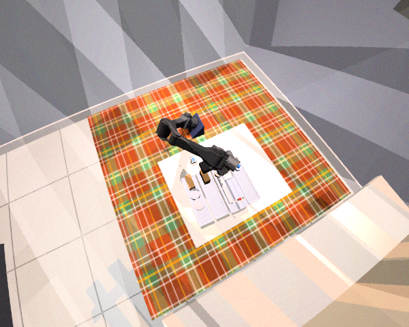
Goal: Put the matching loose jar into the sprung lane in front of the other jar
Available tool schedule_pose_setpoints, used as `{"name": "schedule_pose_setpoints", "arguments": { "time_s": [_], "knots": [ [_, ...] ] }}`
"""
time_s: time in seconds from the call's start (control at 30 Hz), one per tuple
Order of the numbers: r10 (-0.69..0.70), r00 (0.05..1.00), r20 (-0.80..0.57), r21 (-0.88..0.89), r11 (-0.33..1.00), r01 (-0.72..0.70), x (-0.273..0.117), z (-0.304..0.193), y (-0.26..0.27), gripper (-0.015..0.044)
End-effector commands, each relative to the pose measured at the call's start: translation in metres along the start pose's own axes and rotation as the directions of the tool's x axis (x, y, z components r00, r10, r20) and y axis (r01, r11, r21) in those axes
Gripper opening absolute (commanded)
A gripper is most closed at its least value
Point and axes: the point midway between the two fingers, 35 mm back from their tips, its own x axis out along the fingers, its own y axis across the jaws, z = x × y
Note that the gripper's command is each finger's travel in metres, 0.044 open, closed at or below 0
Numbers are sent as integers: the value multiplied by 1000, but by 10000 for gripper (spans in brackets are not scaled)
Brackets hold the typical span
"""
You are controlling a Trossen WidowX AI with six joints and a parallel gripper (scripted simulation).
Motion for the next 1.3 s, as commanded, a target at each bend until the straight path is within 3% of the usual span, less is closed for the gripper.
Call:
{"name": "schedule_pose_setpoints", "arguments": {
  "time_s": [0.0,1.27],
  "knots": [
    [-5,999,32,19,1000,4,-5,11,-3,0],
    [-5,999,32,19,1000,4,-4,14,-3,0]
  ]
}}
